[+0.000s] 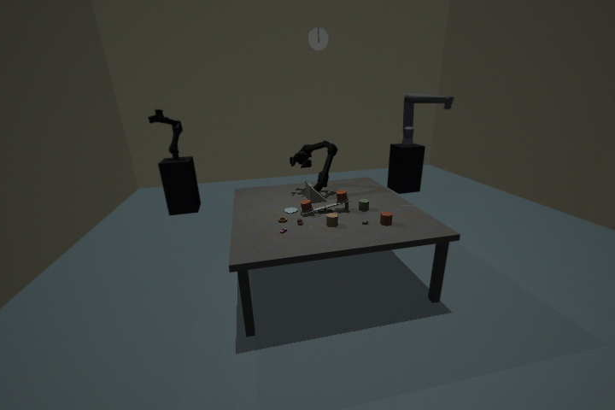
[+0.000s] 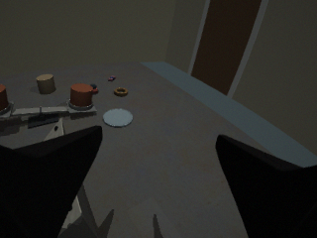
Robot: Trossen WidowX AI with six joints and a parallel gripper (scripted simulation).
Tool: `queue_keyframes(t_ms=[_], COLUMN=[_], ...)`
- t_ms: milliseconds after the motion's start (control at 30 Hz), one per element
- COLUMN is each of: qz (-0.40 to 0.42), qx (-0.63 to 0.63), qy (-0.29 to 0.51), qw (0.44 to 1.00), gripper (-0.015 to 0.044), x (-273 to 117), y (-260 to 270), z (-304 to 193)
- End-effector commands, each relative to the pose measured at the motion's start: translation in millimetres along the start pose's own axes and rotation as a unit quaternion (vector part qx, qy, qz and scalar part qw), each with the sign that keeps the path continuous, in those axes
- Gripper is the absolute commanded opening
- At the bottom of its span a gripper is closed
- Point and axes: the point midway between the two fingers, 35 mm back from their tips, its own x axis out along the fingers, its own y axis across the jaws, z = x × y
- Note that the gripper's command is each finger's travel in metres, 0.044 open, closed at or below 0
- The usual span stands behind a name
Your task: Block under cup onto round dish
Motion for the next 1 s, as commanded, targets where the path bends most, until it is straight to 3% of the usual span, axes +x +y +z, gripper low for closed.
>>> queue_keyframes(t_ms=[0, 400, 667, 967], qz=[0.001, 0.081, 0.171, 0.277], qx=[0.0, -0.017, -0.066, -0.115], qy=[0.001, 0.068, 0.132, 0.212], qw=[1.0, 0.994, 0.974, 0.93], gripper=[0.0426, 0.044, 0.044, 0.044], x=[1, 74, 138, 179], y=[0, 59, 144, 260], z=[1, 72, 105, 93])
